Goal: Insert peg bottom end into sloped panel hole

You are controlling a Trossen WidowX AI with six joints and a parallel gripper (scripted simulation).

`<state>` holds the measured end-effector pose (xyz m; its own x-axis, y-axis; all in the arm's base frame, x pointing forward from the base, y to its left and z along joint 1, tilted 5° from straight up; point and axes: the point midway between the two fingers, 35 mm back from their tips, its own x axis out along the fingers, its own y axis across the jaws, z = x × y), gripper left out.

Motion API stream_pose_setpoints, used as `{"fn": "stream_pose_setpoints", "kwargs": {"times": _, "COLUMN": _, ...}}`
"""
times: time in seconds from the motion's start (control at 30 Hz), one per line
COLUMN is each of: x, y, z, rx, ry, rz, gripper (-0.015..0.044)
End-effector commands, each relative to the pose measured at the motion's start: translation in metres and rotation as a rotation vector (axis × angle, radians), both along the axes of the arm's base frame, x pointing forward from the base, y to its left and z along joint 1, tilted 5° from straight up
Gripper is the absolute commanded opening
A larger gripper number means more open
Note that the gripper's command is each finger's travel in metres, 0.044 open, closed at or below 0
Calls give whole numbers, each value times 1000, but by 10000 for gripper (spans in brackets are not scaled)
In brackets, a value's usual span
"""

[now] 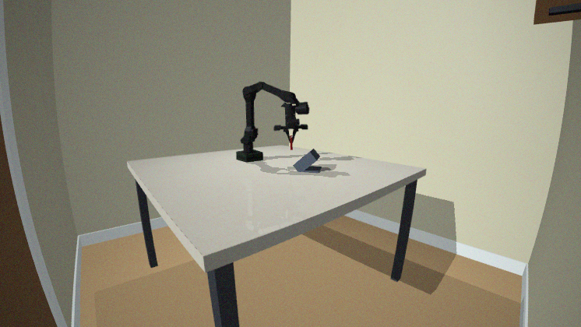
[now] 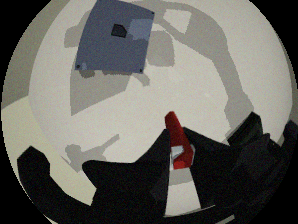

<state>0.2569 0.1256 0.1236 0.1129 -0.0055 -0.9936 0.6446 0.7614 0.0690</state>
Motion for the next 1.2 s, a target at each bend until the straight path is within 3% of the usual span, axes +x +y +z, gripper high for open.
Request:
{"fn": "stream_pose_setpoints", "kwargs": {"times": 0.0, "x": 0, "y": -2, "z": -2, "rx": 26, "ry": -1, "rz": -57, "gripper": 0}}
{"fn": "stream_pose_setpoints", "kwargs": {"times": 1.17, "x": 18, "y": -23, "z": 5, "rx": 245, "ry": -64, "rz": -527, "gripper": 0}}
